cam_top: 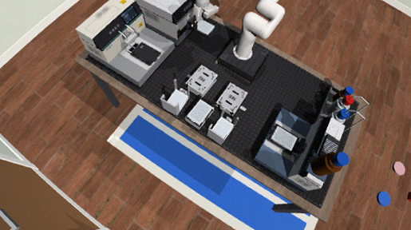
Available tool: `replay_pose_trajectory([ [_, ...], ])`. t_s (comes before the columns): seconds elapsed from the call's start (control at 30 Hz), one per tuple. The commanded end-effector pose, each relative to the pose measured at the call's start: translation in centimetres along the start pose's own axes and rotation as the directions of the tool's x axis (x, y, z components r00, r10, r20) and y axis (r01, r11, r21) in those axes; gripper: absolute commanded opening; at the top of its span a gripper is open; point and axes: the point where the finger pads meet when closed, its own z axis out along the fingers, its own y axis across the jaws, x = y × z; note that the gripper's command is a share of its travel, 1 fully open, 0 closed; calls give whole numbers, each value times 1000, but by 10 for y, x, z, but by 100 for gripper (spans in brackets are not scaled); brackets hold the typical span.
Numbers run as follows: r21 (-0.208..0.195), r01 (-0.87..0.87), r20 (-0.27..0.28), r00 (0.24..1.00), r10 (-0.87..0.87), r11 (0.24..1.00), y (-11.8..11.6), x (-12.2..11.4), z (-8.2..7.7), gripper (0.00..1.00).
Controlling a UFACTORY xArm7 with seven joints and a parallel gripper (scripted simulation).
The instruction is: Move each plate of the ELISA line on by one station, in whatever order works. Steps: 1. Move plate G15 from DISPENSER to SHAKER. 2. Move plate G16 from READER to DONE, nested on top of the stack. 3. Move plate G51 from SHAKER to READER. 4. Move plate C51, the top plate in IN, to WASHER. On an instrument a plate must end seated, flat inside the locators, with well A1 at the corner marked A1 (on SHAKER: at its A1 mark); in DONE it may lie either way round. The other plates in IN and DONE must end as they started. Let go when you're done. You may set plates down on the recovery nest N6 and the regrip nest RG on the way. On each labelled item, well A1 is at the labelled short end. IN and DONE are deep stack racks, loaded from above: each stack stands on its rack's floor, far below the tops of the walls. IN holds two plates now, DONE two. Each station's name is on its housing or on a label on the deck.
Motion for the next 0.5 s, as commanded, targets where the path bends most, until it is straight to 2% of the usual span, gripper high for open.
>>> replay_pose_trajectory([
  [0.0, -6, 27, 0, 1000, -27, 1000, -15, -11, -2, 100],
  [0.23, -5, 27, 0, 1000, -27, 1000, -28, -20, -1, 100],
  [0.4, -5, 222, 2, 975, -222, 975, -42, -29, -1, 100],
  [0.47, -5, 222, 2, 975, -222, 975, -48, -32, -1, 100],
])
